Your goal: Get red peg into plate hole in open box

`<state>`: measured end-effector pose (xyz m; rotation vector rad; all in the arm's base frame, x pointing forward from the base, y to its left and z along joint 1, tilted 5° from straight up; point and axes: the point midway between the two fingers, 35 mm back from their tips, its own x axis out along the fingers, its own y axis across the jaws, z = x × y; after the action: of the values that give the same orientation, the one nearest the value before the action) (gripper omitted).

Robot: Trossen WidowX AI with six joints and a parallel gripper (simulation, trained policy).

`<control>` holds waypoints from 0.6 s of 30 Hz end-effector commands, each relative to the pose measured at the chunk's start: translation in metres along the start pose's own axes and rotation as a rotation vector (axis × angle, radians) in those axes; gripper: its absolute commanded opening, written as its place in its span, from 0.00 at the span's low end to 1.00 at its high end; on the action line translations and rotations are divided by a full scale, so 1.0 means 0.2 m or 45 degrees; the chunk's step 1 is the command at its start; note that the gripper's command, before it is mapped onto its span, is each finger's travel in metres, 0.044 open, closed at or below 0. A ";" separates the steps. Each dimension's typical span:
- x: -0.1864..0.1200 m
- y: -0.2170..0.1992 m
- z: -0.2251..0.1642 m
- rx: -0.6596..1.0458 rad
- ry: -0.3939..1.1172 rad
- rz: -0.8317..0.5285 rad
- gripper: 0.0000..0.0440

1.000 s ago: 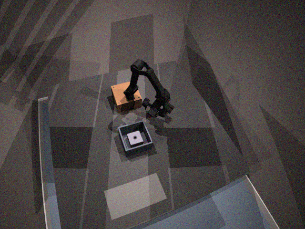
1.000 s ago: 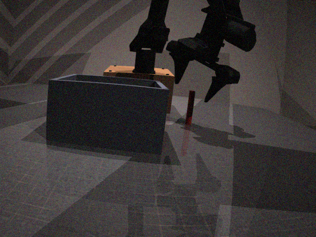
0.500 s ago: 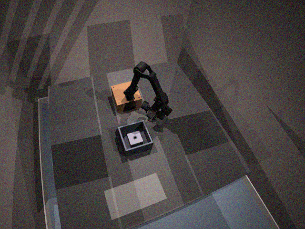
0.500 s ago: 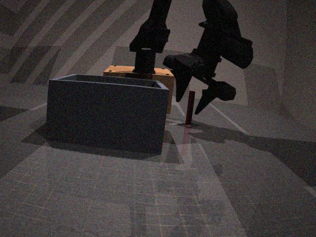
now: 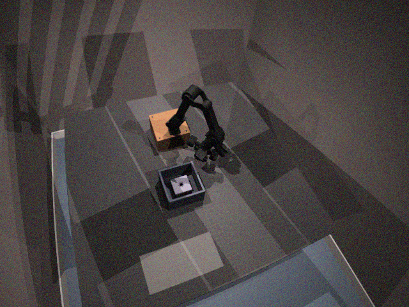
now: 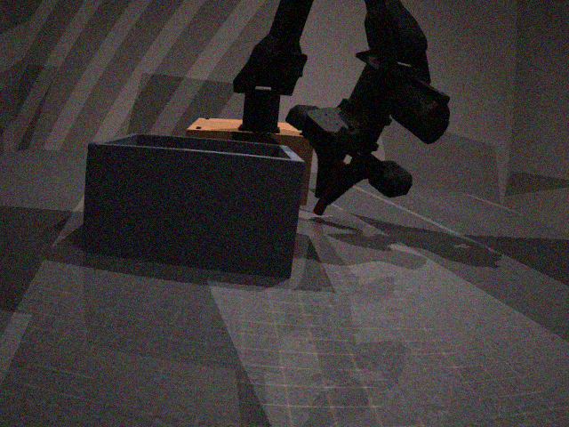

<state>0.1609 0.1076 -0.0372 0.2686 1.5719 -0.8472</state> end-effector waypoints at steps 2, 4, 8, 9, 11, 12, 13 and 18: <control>-0.08 0.01 0.03 -0.005 -0.035 0.026 0.00; -0.11 0.00 0.04 -0.002 -0.046 0.035 0.00; -0.19 -0.01 0.07 0.003 -0.069 0.046 0.00; -0.20 -0.02 0.08 0.003 -0.075 0.048 0.00; -0.24 -0.03 0.09 0.004 -0.087 0.051 0.00; -0.26 -0.03 0.10 0.004 -0.093 0.052 0.00; -0.28 -0.04 0.11 0.005 -0.099 0.053 0.00; -0.37 -0.06 0.16 0.016 -0.127 0.061 0.00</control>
<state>0.1874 0.1028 0.0266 0.2656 1.4797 -0.8259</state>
